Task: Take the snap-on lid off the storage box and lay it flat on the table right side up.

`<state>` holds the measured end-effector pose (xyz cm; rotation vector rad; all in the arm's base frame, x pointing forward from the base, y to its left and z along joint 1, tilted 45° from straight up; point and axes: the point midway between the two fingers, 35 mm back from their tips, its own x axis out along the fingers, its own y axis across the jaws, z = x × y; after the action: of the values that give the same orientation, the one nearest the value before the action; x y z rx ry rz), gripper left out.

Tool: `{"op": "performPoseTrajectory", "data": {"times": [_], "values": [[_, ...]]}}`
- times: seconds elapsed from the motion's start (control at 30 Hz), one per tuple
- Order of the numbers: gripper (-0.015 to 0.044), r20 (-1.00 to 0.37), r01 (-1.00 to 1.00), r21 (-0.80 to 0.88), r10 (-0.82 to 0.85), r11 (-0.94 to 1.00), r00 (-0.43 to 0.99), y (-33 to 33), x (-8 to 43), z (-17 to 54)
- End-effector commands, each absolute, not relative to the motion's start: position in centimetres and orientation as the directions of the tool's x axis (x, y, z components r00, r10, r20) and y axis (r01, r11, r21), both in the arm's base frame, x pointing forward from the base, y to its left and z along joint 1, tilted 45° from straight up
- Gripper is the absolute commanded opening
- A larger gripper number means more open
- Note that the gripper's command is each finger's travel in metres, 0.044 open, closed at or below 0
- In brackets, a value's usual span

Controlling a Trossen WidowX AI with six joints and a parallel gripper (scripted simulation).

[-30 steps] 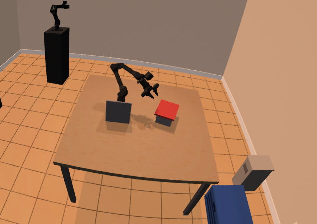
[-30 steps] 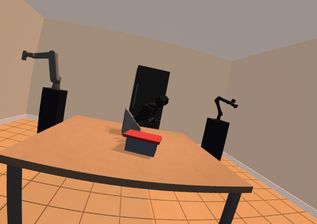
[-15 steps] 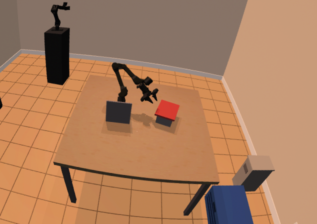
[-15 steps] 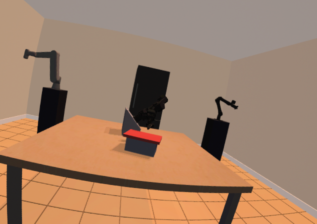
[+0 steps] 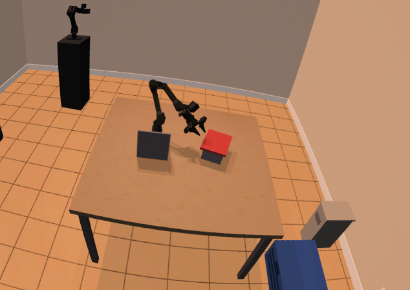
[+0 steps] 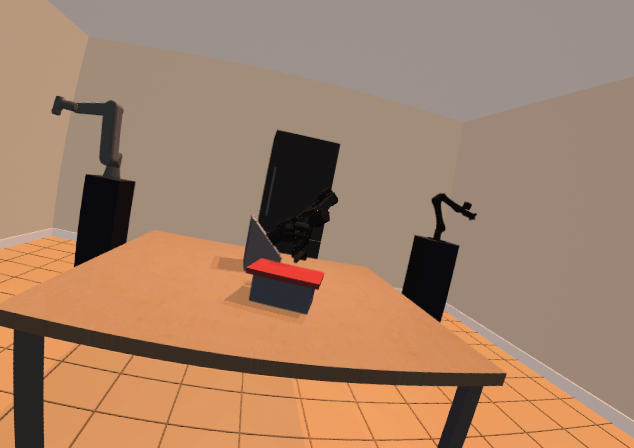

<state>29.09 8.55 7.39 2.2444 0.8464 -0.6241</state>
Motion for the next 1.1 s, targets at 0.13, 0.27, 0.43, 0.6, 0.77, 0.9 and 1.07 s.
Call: {"op": "performPoseTrajectory", "data": {"times": [0.13, 0.27, 0.43, 0.6, 0.77, 0.9, 1.07], "values": [[0.0235, -0.619, 0.706, 0.401, 0.396, -0.583, 0.678, 9.0, 30.0, 6.7], [0.0235, -0.619, 0.706, 0.401, 0.396, -0.584, 0.679, 9.3, 30.4, 6.3], [0.0235, -0.618, 0.706, 0.401, 0.396, -0.584, 0.679, 9.6, 30.9, 5.8], [0.0235, -0.618, 0.706, 0.401, 0.396, -0.584, 0.679, 9.9, 31.4, 5.2], [0.0235, -0.618, 0.705, 0.401, 0.396, -0.585, 0.679, 10.2, 31.9, 4.7], [0.0235, -0.617, 0.705, 0.401, 0.396, -0.585, 0.680, 10.5, 32.2, 4.2], [0.0183, -0.617, 0.705, 0.401, 0.396, -0.585, 0.680, 10.6, 32.3, 4.0]]}}
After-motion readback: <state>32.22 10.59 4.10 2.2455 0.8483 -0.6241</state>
